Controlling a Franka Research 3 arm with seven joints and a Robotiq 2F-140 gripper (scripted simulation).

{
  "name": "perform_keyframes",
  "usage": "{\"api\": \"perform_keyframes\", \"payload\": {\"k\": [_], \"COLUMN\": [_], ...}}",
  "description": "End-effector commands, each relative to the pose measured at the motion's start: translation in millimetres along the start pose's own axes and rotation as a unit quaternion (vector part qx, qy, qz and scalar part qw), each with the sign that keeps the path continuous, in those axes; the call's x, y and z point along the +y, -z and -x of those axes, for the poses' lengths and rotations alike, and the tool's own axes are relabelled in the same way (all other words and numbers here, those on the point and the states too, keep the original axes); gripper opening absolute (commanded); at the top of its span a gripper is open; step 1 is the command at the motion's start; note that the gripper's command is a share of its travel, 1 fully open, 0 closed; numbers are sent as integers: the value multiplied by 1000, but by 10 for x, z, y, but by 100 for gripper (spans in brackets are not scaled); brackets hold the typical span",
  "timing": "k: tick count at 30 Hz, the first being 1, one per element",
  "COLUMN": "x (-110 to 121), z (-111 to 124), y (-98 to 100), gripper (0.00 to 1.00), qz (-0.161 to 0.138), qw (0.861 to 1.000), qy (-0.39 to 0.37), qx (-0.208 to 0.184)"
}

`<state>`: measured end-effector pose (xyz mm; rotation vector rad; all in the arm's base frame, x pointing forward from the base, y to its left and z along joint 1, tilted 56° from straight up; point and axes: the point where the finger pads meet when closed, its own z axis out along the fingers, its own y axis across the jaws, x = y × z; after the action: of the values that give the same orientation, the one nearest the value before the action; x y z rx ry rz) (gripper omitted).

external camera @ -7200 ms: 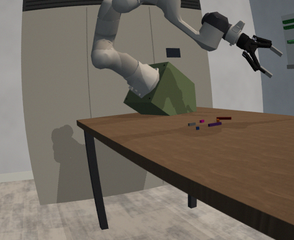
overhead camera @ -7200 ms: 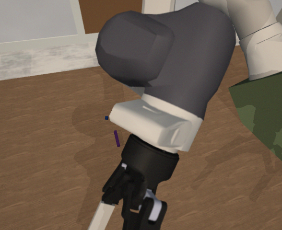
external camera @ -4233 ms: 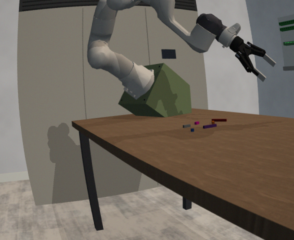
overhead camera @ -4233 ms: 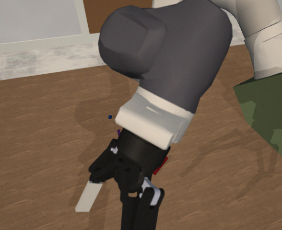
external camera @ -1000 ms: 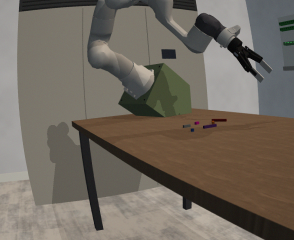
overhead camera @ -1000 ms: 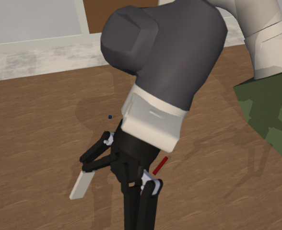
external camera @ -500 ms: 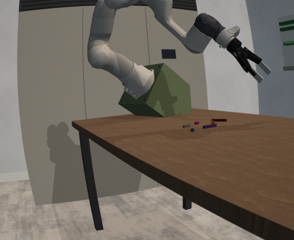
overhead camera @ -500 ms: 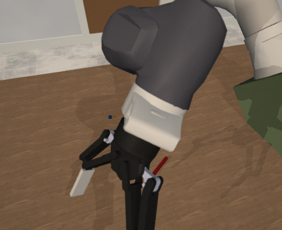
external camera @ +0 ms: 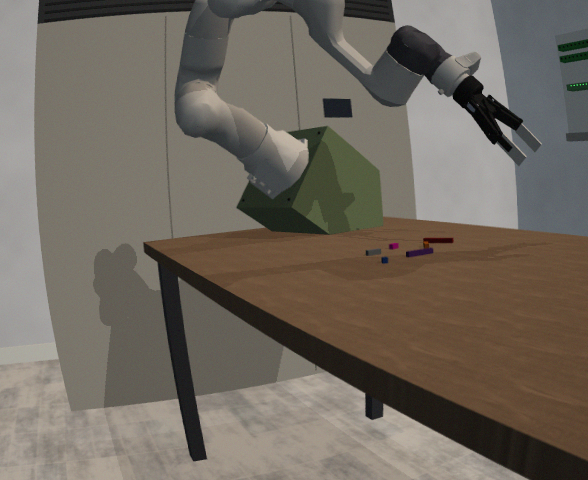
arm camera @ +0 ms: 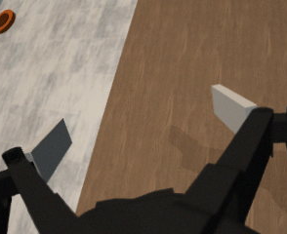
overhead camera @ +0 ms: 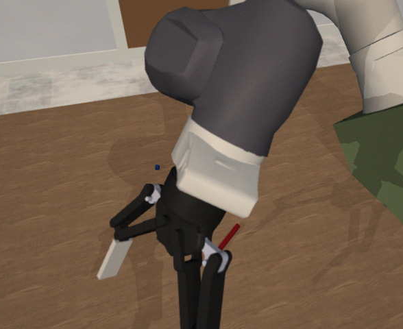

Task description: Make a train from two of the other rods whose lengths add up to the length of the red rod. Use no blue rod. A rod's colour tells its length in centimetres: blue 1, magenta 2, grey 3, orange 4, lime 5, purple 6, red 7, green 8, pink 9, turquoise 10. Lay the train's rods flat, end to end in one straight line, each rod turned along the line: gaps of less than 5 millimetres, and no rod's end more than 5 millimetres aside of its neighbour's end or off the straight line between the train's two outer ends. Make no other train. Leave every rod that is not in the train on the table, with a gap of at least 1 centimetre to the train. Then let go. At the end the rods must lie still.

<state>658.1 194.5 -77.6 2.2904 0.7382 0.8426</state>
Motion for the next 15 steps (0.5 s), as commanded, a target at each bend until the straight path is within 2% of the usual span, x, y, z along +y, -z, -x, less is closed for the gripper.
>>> {"api": "perform_keyframes", "payload": {"k": [1,12,13,15], "x": [-3,-3,97,97], "z": [-5,-5,73,73], "y": [9,9,13,13], "gripper": [100,100,100,100], "qz": [1,1,10,10], "qw": [1000,1000,998,998], "qy": [11,11,56,56], "qx": [-1,-1,-15,-15]}}
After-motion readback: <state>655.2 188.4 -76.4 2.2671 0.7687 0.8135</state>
